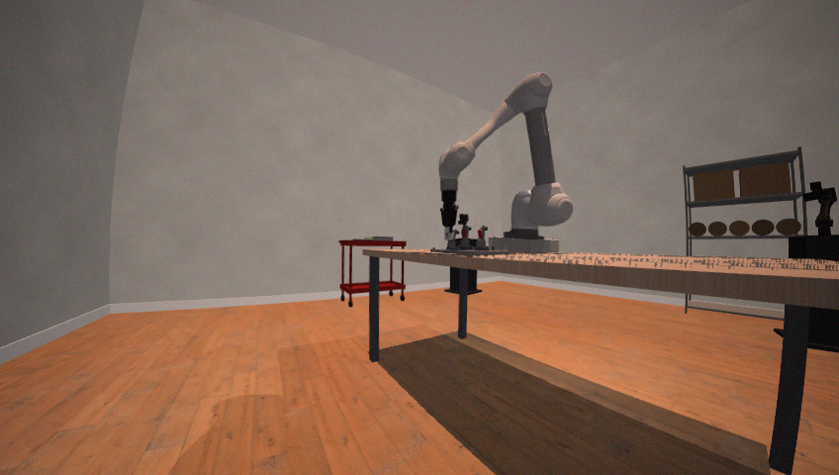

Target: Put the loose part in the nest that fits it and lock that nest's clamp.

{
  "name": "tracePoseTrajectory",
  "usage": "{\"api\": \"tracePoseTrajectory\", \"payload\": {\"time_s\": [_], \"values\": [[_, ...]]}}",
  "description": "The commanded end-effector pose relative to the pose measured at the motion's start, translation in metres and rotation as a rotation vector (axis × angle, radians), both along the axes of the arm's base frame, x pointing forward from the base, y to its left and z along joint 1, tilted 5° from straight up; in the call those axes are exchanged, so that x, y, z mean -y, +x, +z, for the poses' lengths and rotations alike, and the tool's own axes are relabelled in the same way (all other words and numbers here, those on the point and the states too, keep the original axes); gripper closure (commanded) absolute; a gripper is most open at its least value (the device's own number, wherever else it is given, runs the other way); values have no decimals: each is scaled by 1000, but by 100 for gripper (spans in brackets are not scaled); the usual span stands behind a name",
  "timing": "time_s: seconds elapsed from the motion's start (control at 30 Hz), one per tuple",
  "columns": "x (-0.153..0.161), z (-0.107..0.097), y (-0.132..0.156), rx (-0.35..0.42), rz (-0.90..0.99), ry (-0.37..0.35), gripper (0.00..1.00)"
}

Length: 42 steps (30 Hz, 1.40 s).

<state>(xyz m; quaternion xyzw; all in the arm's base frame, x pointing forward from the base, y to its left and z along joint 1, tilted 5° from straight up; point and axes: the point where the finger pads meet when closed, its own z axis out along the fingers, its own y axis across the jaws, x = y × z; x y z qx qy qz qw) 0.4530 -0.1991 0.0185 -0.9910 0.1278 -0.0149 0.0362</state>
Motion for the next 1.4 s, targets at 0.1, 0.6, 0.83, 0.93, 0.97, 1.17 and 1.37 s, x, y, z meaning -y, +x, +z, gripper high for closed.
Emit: {"api": "tracePoseTrajectory", "payload": {"time_s": [0.1,0.6,0.83,0.93,0.97,1.17,1.37], "values": [[1,0,4,1,0,0,90],[4,-5,17,1,0,0,90],[5,-9,24,1,0,0,90],[6,-12,26,1,0,0,90],[6,-12,27,1,0,0,90],[7,-15,30,1,0,0,90],[7,-20,33,1,0,0,90]]}}
